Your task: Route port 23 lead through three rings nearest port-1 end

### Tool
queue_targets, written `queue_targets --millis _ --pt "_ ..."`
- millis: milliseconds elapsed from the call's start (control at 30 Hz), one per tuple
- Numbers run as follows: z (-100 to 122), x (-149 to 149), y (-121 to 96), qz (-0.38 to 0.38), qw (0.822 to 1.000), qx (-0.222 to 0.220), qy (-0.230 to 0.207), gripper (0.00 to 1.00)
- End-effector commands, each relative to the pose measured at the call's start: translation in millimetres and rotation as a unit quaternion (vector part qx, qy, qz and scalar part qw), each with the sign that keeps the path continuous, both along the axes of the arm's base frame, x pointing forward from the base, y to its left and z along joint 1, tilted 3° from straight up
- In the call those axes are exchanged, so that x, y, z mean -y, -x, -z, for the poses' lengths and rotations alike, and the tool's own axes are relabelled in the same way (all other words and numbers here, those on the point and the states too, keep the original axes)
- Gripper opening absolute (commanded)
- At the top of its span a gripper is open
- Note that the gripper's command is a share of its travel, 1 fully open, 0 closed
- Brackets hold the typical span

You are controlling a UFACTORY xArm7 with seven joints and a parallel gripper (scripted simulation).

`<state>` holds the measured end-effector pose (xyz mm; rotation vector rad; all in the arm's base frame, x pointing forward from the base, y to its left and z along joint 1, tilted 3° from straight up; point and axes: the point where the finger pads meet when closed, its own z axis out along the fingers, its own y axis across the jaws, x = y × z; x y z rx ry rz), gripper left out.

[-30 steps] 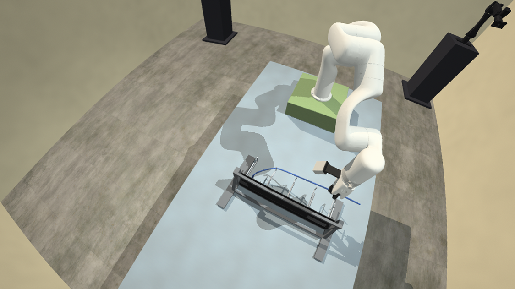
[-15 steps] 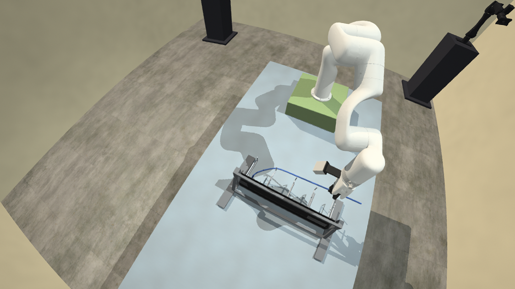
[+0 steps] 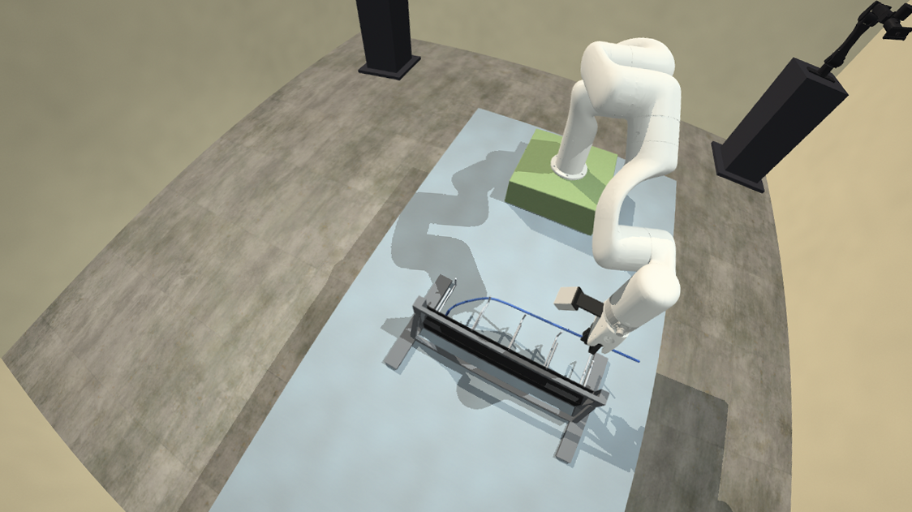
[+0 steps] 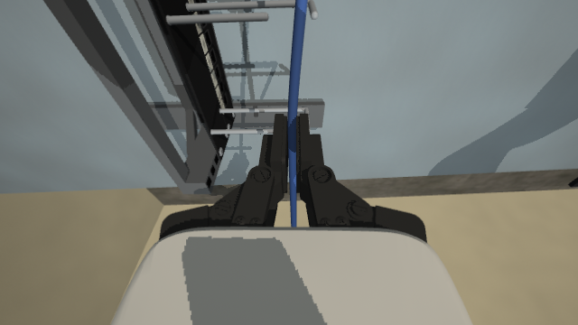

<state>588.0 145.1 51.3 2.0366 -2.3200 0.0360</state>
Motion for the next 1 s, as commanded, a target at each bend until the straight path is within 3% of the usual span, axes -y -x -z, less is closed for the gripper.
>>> queue_targets --millis 0,967 --pt "-0.7 0.1 -1.8 0.0 1.0 0.003 -0.001 0.0" --pt "45.4 2.5 -0.9 0.0 1.0 0.003 -0.001 0.0"
